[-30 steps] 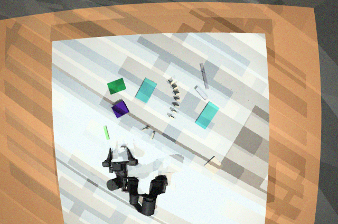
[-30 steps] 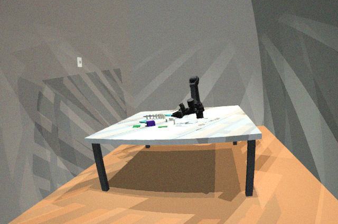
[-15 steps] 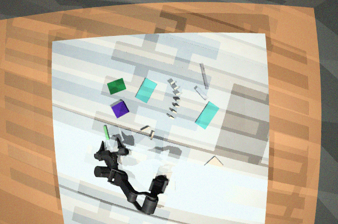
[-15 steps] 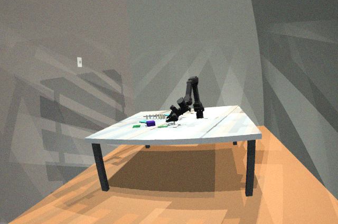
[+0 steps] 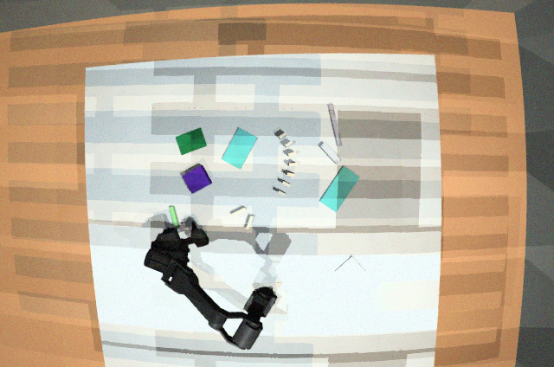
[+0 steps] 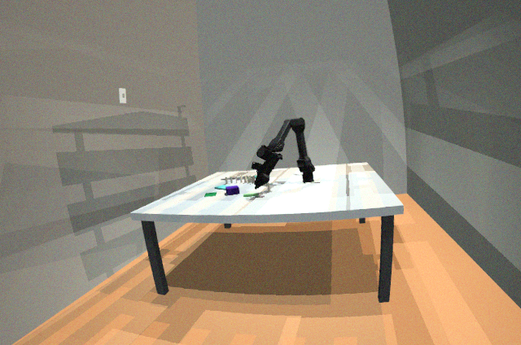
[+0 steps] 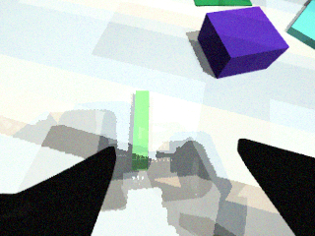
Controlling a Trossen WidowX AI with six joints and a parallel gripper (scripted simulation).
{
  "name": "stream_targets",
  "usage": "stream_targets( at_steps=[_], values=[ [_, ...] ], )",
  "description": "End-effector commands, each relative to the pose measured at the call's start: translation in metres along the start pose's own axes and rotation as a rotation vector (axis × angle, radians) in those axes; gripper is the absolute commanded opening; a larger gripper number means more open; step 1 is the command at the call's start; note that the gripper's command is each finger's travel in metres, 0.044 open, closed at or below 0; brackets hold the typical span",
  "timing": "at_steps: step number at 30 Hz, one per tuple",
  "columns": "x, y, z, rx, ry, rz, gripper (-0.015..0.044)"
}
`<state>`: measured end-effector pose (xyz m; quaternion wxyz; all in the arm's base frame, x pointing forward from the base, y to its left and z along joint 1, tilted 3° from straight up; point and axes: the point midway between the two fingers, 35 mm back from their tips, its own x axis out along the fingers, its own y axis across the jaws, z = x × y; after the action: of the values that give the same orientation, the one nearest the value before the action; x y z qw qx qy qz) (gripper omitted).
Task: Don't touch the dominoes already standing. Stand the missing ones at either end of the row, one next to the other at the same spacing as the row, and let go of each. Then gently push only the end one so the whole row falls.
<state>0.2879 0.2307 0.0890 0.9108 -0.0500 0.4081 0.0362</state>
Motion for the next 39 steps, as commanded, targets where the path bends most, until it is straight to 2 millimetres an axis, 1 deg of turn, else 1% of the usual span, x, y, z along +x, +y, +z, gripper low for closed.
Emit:
stream_targets(
  at_steps=[1,9,24,26,34,36,39],
  values=[
    [-0.059,-0.036,0.005,0.195,0.506,0.028,0.0440],
    [-0.083,-0.051,-0.005,0.232,0.658,-0.008,0.0440],
    [-0.084,-0.051,-0.005,0.234,0.662,-0.009,0.0440],
    [-0.080,-0.050,-0.008,0.234,0.662,-0.009,0.0440],
    [-0.036,-0.046,-0.043,0.234,0.662,-0.009,0.0440],
    [-0.033,-0.046,-0.045,0.234,0.662,-0.009,0.0440],
    [-0.033,-0.046,-0.045,0.234,0.662,-0.009,0.0440]
  ],
)
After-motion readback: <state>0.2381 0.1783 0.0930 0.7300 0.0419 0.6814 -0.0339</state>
